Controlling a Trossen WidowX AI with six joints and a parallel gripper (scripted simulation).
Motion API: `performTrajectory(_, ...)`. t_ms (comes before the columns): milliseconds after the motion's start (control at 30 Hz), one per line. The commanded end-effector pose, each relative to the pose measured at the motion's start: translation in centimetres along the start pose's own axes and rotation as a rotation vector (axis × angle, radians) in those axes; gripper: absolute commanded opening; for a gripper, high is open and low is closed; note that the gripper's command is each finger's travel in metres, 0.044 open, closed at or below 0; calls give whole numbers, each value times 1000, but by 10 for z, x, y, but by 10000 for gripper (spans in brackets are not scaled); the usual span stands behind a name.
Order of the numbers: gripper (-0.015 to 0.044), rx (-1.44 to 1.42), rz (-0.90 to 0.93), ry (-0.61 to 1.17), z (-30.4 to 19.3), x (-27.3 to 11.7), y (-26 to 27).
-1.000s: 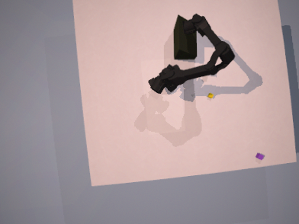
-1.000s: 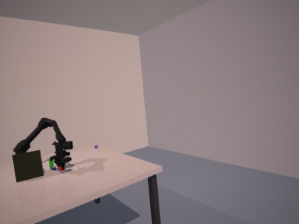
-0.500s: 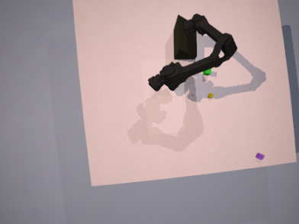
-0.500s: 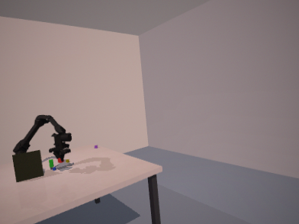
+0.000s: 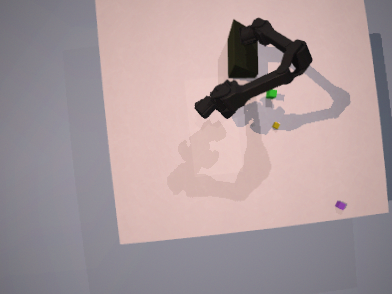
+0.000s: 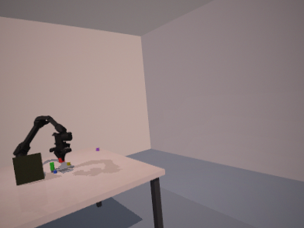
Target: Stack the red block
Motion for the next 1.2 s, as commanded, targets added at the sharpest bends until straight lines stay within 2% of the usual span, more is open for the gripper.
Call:
performTrajectory(0, 0, -4, -7, 9, 11, -4, 7)
performTrajectory(633, 0, 3, -28, 23, 89, -11, 72)
performTrajectory(1167, 0, 2, -24, 16, 130, -8, 140)
Point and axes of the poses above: the point midway between the two fingers, 35 mm back from their tips, its own x axis out along the fingers, its own y axis across the jaws, z = x × y, the point moved 7 cm from there along -x, back along the fingers, and after that the axes turned 14 degrees about -x, right-handed, at the moved point
